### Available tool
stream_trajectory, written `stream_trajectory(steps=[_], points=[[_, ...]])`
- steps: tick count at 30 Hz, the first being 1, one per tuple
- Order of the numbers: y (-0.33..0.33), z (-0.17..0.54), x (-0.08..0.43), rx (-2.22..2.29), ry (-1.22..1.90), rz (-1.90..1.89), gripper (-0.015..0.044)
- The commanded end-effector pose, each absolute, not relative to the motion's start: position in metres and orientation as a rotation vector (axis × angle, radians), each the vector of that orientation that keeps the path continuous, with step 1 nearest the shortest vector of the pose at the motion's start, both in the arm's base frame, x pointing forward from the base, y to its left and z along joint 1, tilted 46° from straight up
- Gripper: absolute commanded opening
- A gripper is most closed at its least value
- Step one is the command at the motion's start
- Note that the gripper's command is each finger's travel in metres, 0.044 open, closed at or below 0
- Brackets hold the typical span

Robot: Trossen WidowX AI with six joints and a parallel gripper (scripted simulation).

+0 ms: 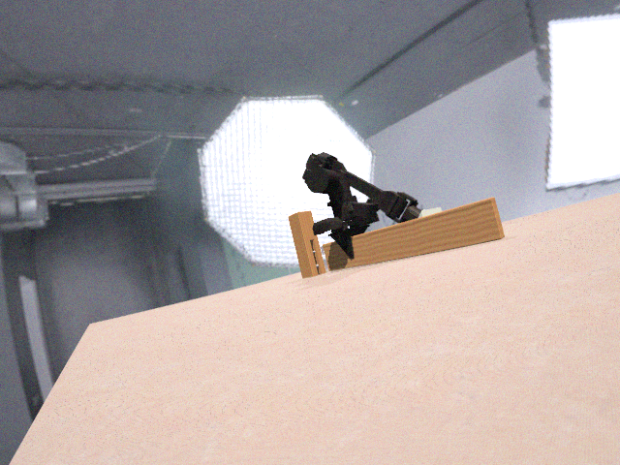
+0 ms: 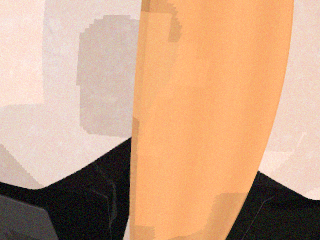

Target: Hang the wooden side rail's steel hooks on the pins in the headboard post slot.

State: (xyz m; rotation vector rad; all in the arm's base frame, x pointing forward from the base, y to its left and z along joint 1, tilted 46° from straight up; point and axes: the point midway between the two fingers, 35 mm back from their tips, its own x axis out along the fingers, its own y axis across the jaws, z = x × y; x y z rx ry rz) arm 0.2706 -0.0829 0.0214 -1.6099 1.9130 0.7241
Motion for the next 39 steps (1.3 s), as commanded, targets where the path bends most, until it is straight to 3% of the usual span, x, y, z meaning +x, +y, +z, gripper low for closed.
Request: stream_trajectory(steps=[1, 39], points=[[-0.0797, 0.0252, 0.2751, -1.615, 1.895, 0.712, 0.0], [-0.0752, 0.0296, 0.2759, -1.615, 1.895, 0.713, 0.0]])
